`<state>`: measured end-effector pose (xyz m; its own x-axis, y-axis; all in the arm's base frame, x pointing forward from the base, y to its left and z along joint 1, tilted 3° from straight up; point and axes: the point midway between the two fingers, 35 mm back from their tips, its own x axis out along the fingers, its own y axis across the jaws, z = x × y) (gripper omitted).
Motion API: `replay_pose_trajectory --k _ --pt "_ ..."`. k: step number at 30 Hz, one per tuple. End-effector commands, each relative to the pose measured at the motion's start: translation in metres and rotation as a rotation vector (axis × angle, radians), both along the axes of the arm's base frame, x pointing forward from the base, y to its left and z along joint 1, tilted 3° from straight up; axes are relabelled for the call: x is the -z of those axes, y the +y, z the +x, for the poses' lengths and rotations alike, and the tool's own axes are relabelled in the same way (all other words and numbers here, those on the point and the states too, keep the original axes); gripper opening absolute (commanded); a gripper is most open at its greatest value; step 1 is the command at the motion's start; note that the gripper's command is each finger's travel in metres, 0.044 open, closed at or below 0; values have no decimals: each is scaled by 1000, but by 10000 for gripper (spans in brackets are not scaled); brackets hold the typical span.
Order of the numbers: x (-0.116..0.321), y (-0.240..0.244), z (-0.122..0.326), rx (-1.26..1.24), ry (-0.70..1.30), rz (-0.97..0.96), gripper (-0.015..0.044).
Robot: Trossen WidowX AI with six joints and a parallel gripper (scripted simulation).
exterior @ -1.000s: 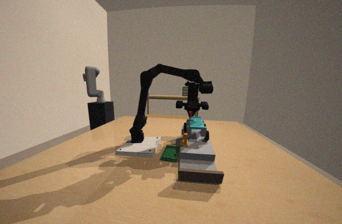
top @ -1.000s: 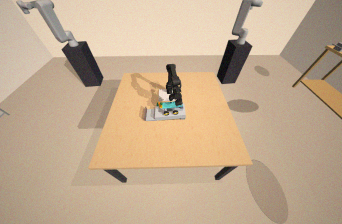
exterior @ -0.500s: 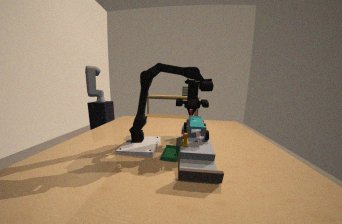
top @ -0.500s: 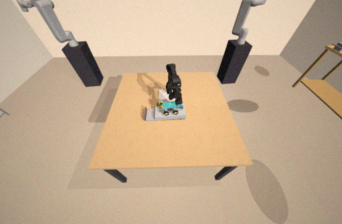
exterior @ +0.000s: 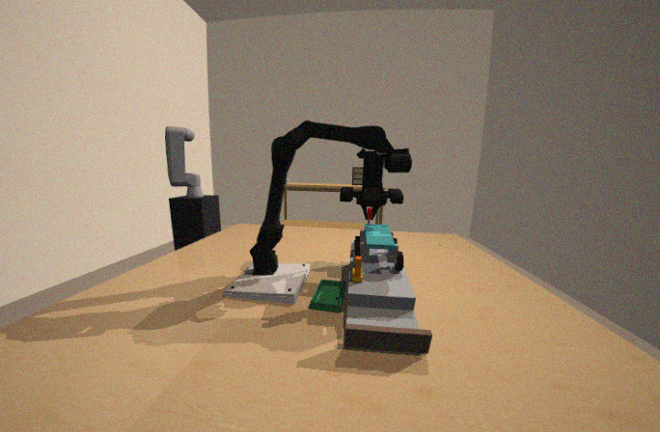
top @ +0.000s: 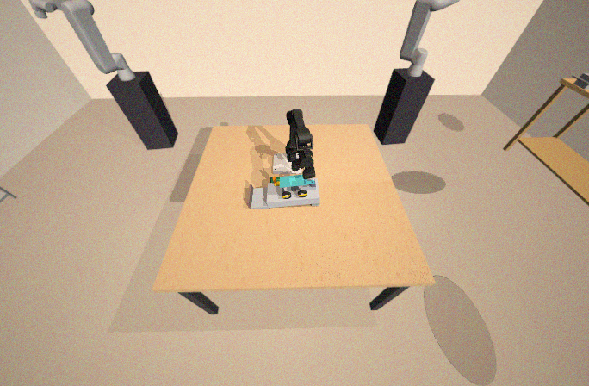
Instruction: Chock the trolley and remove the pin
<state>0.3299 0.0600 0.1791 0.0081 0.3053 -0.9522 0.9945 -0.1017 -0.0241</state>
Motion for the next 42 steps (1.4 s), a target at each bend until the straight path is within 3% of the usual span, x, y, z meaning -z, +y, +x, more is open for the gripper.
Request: replay_pose_trajectory --k 1,16,42 --pt "-2 8 1 2 2 6 0" --pt "-6 26 0 2 2 8 0" --pt "-6 38 -80 2 8 9 0"
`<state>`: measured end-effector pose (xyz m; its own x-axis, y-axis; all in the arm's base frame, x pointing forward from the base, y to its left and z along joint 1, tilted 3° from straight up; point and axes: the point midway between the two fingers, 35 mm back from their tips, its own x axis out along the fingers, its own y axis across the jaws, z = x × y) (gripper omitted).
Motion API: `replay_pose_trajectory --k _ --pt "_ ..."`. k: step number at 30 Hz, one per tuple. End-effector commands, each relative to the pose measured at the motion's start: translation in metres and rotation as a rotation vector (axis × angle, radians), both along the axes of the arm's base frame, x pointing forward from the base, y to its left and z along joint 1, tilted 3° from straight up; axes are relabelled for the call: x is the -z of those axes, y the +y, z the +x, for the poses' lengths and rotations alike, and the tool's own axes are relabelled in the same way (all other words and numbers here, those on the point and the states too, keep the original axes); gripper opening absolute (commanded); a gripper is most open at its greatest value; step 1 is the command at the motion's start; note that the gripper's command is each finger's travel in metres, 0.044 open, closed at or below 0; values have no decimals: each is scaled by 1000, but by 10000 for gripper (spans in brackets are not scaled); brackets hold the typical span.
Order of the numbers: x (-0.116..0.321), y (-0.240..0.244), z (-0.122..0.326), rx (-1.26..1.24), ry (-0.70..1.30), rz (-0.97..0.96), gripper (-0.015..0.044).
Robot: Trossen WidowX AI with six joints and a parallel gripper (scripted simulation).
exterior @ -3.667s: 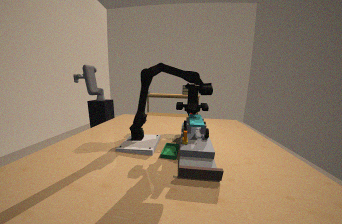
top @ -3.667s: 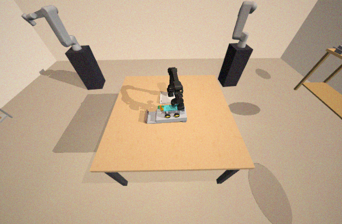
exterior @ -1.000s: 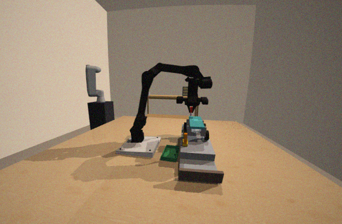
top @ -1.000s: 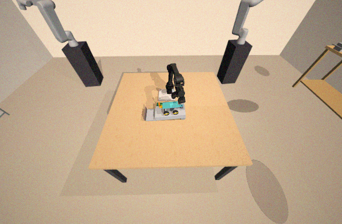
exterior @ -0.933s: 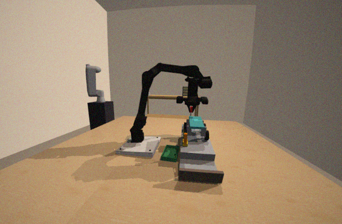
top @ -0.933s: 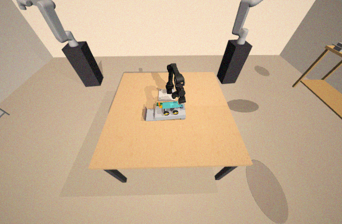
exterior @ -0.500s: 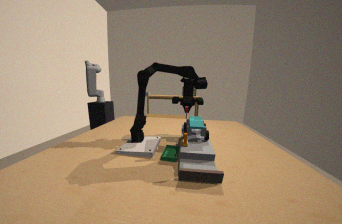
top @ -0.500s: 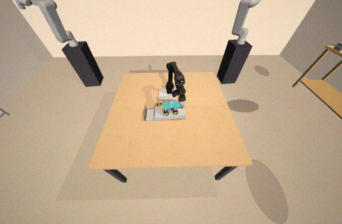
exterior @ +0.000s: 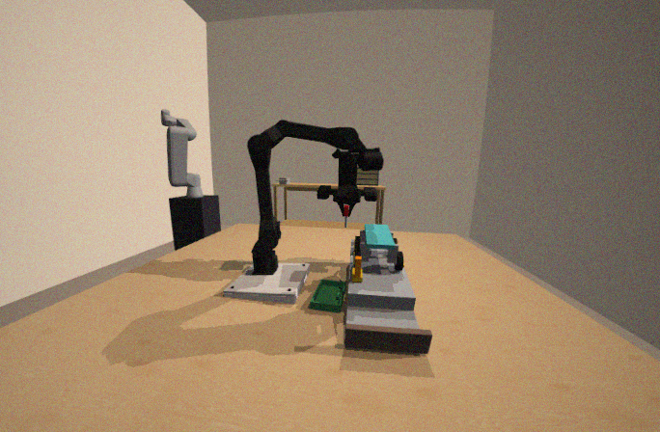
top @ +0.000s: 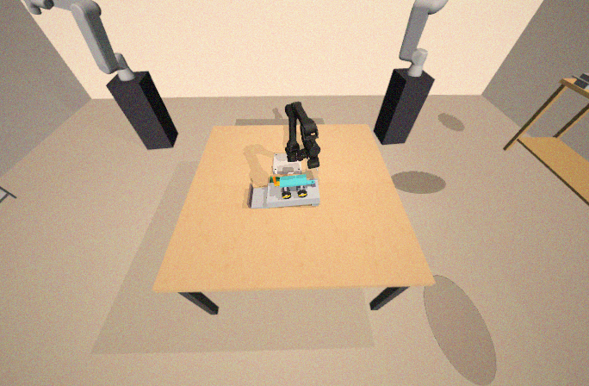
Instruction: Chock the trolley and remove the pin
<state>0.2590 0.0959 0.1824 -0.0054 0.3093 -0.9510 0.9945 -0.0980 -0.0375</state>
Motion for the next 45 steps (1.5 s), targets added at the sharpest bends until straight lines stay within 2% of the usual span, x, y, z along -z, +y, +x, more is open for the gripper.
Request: replay_pose_trajectory --k 1,6,45 --pt "-3 2 -10 5 -5 5 0" --pt "-1 -4 -9 5 -5 4 0" --pt "28 -155 -23 5 -3 -10 0"
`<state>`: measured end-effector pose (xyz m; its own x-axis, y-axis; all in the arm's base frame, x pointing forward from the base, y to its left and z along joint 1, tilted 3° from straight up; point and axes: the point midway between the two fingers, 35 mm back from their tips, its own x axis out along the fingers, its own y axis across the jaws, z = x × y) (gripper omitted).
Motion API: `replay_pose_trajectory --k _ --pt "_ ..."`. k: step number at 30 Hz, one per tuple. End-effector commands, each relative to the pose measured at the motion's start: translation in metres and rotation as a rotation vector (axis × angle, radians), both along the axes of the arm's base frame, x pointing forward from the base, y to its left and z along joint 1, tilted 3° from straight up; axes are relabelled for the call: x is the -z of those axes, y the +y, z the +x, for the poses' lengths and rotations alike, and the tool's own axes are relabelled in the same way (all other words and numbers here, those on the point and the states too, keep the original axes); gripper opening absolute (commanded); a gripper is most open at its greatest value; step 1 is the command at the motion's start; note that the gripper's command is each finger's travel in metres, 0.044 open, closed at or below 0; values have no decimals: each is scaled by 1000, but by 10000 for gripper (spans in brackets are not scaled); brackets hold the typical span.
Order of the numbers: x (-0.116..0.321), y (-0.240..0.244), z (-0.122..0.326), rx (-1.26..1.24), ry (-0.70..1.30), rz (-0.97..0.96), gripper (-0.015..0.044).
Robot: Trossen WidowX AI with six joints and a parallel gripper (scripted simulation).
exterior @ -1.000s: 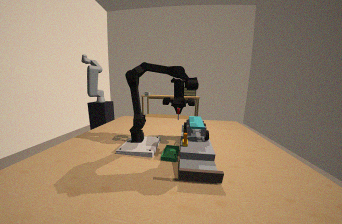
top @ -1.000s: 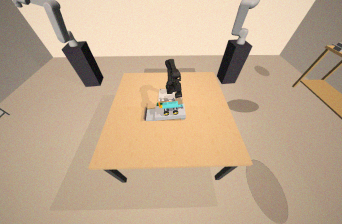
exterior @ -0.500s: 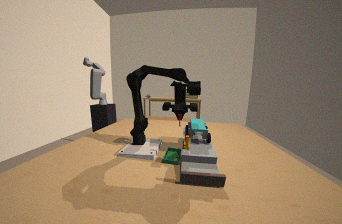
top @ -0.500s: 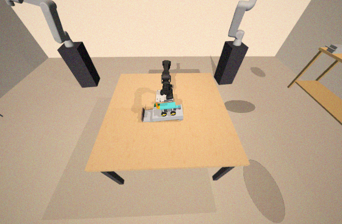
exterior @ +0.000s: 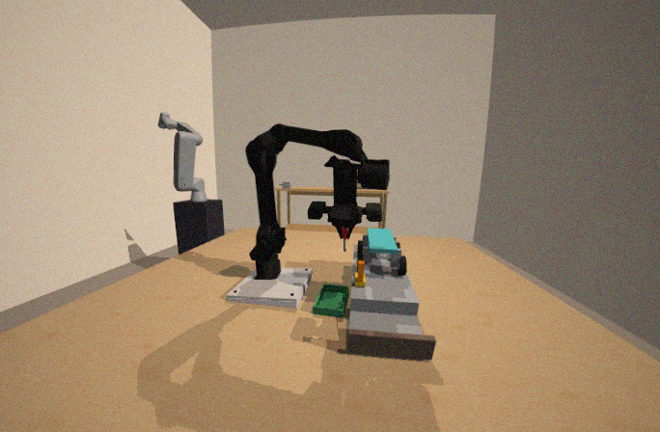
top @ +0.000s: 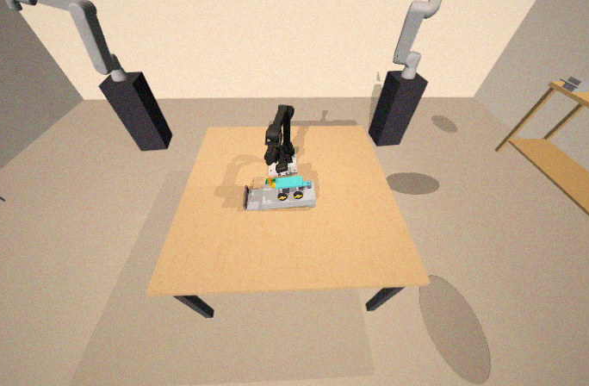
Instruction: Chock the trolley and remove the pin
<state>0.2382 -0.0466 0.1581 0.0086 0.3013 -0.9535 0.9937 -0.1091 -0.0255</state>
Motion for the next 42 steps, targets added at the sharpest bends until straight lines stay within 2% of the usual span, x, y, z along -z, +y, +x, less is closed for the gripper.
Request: replay_pose_trajectory --k 1,16,22,42 --pt "4 -16 -2 -6 8 -2 0" --pt "16 -72 -13 -5 9 -7 0" --pt "17 -76 -14 -1 10 -8 0" --pt "16 -72 -15 575 121 -106 0"
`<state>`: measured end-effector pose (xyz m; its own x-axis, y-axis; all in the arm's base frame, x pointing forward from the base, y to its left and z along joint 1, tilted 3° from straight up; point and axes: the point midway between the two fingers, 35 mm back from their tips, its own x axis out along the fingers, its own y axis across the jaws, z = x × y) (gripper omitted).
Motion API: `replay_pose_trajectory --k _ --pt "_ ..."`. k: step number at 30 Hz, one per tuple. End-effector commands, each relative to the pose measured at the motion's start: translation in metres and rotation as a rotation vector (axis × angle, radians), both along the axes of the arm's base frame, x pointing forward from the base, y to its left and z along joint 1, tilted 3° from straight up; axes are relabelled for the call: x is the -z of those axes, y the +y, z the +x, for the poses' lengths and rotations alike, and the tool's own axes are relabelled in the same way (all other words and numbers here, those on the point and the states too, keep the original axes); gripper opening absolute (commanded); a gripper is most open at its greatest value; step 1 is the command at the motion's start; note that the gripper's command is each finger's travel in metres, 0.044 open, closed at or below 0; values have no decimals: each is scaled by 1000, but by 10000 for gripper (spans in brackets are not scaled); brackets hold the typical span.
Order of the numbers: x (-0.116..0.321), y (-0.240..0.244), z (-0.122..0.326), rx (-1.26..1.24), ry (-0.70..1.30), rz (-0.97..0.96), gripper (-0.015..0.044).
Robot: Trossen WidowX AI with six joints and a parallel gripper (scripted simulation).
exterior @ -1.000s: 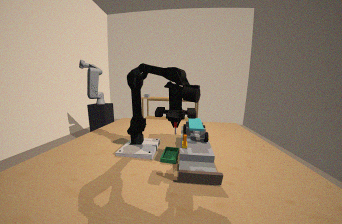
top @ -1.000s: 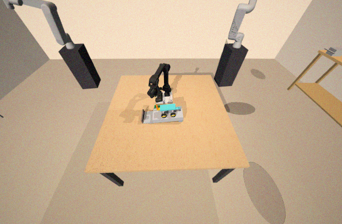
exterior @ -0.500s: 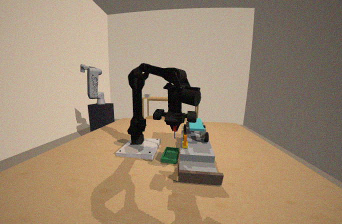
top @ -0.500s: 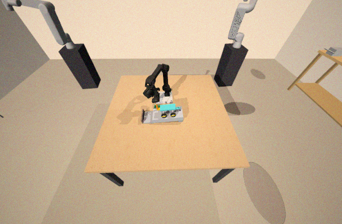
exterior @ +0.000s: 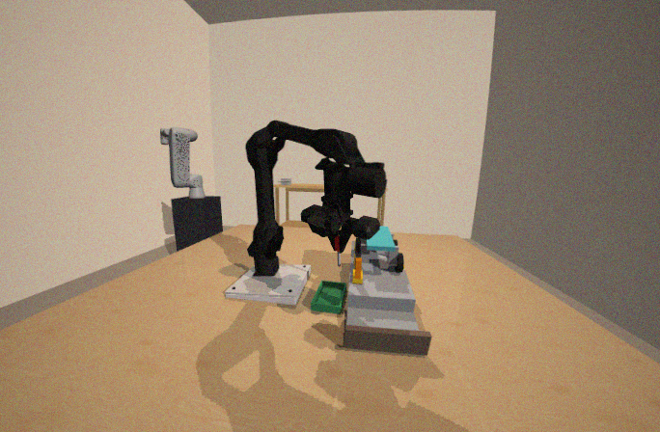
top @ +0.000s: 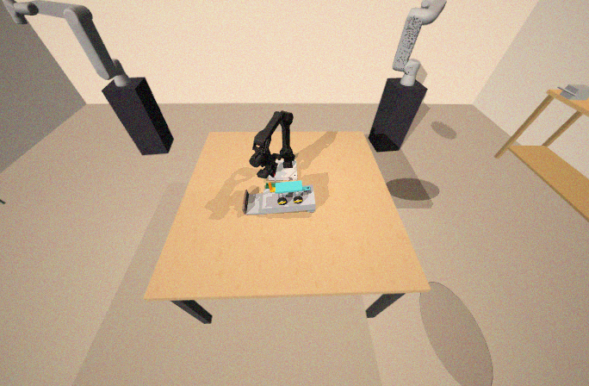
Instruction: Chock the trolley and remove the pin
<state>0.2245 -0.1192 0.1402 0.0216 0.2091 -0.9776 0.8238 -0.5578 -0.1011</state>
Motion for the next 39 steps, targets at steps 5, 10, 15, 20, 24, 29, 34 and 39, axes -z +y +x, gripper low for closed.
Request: replay_pose_trajectory --k 5,10,15,20,24,29,34,39 --pt "-2 2 -1 251 25 -46 0" --pt "-2 3 -1 391 51 -67 0" --pt "-2 4 -1 539 85 -91 0" --pt "-2 5 0 687 113 -117 0" --pt "-2 5 0 807 132 -137 0" --pt "-2 6 1 957 149 -164 0" --pt "-2 7 1 1062 158 -182 0" --pt "-2 7 1 1062 158 -182 0"
